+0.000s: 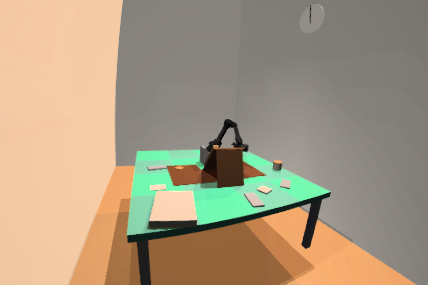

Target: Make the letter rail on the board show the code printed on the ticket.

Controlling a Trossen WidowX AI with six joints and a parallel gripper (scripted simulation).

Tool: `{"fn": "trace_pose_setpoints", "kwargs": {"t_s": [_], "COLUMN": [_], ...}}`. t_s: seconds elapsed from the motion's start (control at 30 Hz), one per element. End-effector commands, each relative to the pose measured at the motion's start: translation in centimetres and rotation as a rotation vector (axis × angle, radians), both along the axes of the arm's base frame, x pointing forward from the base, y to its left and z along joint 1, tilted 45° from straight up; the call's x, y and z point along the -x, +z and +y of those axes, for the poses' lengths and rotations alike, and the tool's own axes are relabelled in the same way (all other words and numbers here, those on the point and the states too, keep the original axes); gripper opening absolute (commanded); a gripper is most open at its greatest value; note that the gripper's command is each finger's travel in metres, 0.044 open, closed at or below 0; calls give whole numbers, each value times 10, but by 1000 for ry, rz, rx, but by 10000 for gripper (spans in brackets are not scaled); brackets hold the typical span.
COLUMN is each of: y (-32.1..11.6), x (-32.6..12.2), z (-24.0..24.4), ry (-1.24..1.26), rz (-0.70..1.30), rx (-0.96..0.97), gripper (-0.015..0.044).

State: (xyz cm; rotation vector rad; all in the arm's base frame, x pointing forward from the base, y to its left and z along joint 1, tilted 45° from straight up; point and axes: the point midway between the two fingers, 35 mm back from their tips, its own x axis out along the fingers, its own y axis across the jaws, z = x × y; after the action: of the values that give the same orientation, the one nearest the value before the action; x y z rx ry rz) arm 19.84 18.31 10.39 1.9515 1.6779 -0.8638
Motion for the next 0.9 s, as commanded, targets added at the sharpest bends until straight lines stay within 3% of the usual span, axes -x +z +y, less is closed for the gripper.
{"fn": "trace_pose_setpoints", "kwargs": {"t_s": [0.0, 0.53, 0.87], "y": [-1, -1, -2], "x": [0, 0, 0], "z": [0, 0, 0], "ry": [-5, -5, -5], "rz": [4, 4, 4], "rx": [3, 3, 3], "gripper": [340, 340, 254]}}
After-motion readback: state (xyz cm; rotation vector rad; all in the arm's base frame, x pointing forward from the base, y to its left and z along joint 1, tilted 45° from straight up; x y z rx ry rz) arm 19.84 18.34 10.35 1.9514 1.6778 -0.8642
